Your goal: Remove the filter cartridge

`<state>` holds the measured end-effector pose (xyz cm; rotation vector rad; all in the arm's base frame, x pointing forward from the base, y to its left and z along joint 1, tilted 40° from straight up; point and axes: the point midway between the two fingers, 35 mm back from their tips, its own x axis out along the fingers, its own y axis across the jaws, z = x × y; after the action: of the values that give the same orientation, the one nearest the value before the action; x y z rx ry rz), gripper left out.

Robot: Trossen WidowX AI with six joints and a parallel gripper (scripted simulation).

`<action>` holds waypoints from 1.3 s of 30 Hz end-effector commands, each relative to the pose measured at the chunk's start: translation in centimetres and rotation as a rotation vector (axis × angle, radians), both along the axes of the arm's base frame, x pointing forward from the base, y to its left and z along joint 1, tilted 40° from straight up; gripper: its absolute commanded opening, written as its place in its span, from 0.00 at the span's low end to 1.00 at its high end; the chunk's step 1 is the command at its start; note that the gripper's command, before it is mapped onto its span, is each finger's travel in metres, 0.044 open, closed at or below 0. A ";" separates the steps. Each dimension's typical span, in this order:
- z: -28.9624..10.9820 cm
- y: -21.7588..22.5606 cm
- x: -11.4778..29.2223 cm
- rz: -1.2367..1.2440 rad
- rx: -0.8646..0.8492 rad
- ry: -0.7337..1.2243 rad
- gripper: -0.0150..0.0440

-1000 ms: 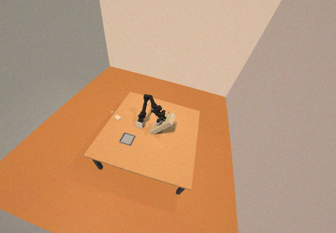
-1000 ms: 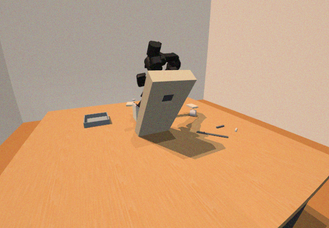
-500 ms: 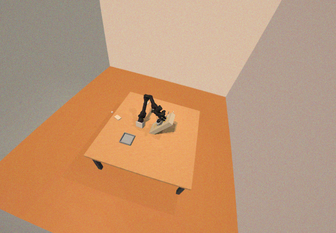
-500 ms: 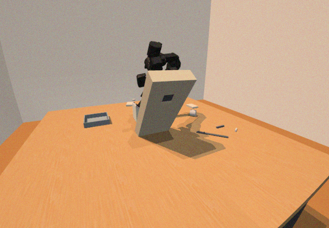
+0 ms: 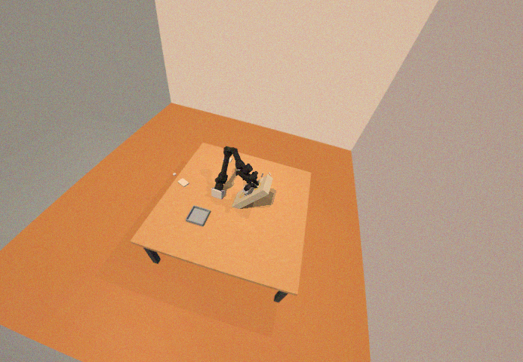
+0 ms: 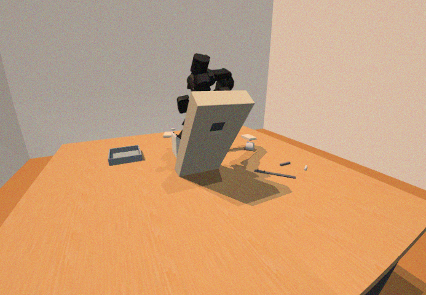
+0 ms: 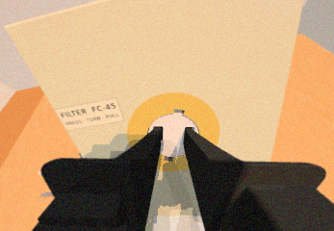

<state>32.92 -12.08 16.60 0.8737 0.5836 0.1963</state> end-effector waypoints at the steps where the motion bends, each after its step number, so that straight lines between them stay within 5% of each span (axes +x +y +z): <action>1: 0.0 0.0 0.0 0.000 0.000 0.000 0.40; 13: -0.1 0.1 0.2 -0.014 0.031 0.019 0.25; 39: -0.4 0.3 0.5 -0.371 0.762 0.373 0.25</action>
<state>32.93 -12.16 16.42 1.6661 0.6692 -0.0663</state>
